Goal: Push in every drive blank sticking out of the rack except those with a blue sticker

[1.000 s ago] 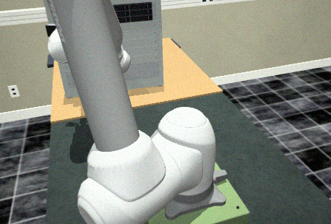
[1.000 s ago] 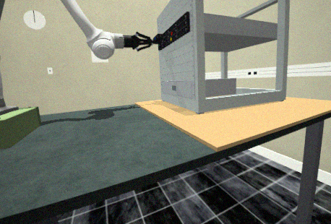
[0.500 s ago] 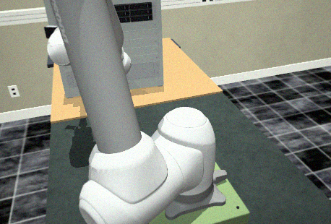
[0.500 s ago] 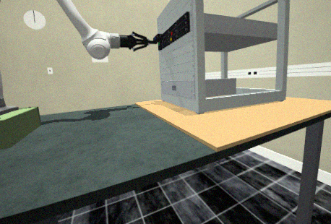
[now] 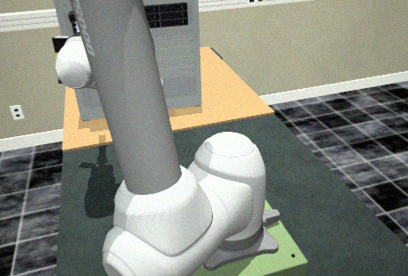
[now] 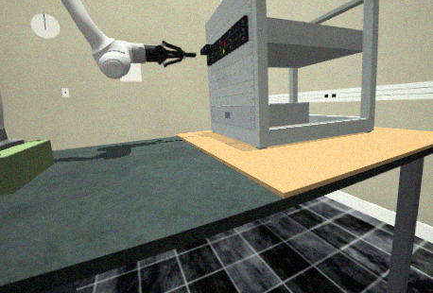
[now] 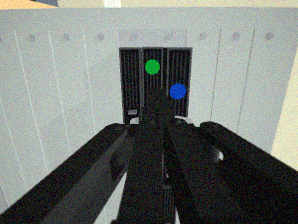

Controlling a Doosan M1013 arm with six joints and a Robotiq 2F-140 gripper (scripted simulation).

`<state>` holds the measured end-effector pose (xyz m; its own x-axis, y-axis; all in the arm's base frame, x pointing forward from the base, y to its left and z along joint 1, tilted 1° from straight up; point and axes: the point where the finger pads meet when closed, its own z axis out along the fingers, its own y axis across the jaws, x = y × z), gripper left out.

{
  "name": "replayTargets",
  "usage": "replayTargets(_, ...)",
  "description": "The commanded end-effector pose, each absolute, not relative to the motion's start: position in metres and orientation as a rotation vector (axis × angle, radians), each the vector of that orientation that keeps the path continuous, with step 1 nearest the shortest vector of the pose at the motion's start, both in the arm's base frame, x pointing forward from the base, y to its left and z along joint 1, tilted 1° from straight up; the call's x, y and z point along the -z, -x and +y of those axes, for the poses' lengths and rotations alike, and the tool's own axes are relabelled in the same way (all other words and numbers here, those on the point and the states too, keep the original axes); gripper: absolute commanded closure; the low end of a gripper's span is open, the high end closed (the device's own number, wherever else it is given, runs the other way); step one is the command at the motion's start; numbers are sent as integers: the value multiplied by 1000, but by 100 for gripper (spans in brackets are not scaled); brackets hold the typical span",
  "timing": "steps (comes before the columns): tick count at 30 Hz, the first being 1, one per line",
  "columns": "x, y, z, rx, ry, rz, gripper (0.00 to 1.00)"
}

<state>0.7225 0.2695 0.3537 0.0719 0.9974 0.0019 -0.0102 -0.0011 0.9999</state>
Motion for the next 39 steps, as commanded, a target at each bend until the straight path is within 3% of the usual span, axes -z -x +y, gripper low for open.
replayTargets(1, -354, -719, 268, -1158, -1239, 1143, 90)
replayTargets(27, -354, -719, 268, -1158, -1239, 1143, 90)
replayTargets(28, -354, -719, 268, -1158, -1239, 1143, 0)
replayTargets(39, -354, -719, 268, -1158, -1239, 1143, 0)
